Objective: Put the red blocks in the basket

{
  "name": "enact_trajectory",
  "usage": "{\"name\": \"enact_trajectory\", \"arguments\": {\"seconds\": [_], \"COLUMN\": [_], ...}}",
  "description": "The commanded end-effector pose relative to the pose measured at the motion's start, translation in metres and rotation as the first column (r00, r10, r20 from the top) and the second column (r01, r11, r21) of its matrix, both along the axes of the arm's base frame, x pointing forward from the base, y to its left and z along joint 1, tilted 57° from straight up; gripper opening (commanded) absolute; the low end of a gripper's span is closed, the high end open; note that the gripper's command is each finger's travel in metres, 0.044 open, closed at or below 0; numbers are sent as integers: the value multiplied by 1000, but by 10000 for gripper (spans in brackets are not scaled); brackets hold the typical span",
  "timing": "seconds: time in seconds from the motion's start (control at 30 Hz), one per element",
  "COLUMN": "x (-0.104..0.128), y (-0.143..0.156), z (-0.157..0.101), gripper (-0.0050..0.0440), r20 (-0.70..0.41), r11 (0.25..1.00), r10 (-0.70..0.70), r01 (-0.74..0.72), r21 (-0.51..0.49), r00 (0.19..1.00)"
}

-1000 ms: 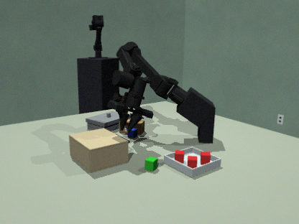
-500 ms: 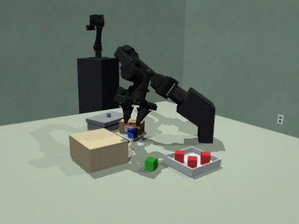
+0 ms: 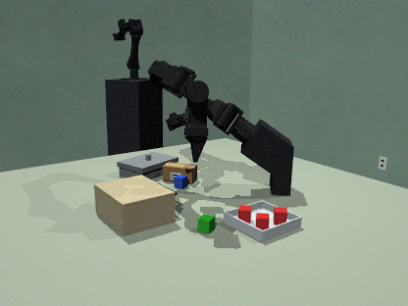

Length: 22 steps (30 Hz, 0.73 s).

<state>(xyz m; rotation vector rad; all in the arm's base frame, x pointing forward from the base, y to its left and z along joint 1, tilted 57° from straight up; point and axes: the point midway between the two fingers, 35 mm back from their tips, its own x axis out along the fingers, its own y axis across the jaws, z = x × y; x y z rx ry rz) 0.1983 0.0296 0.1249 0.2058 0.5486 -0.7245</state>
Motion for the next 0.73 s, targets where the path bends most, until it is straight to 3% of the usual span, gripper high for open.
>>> {"name": "enact_trajectory", "arguments": {"seconds": [0.0, 0.13, 0.27, 0.7], "x": [-21, -34, -34, -34], "y": [0, 0, 0, 0], "z": [9, 20, 20, 20], "gripper": [440, 440, 440, 440], "r20": [-242, -420, -480, -480], "r11": [976, 925, 900, 900], "r10": [82, 106, 104, 104], "r01": [-127, -244, -288, -288], "r21": [-175, -291, -327, -327], "r00": [967, 901, 871, 871]}}
